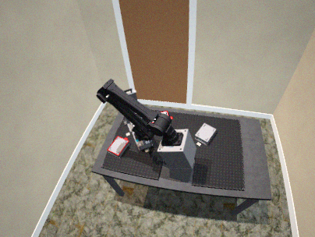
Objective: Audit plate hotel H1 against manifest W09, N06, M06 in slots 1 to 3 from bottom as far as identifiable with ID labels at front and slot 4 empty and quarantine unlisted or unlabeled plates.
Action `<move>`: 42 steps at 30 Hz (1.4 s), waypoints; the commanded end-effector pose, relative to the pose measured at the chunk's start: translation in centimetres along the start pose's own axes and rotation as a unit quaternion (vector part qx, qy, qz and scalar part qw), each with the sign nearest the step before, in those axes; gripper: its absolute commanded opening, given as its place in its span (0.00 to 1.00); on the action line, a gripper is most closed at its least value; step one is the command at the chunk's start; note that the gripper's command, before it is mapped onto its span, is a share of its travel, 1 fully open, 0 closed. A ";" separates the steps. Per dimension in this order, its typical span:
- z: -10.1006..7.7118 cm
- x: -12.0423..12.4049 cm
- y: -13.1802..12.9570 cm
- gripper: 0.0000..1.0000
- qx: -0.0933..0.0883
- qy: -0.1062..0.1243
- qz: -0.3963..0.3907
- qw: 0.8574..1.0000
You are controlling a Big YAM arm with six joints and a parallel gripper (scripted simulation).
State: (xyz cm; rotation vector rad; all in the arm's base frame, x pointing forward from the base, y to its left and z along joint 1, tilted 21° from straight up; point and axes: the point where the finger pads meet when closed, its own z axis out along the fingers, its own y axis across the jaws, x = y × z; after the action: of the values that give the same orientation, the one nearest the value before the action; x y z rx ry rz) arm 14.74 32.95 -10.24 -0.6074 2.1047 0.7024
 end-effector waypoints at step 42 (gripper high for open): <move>1.3 1.3 0.5 0.86 -0.007 -0.008 0.006 1.000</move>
State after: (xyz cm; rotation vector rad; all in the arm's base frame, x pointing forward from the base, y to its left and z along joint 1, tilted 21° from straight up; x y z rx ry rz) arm 14.67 33.54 -12.01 -0.6070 2.1046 0.7022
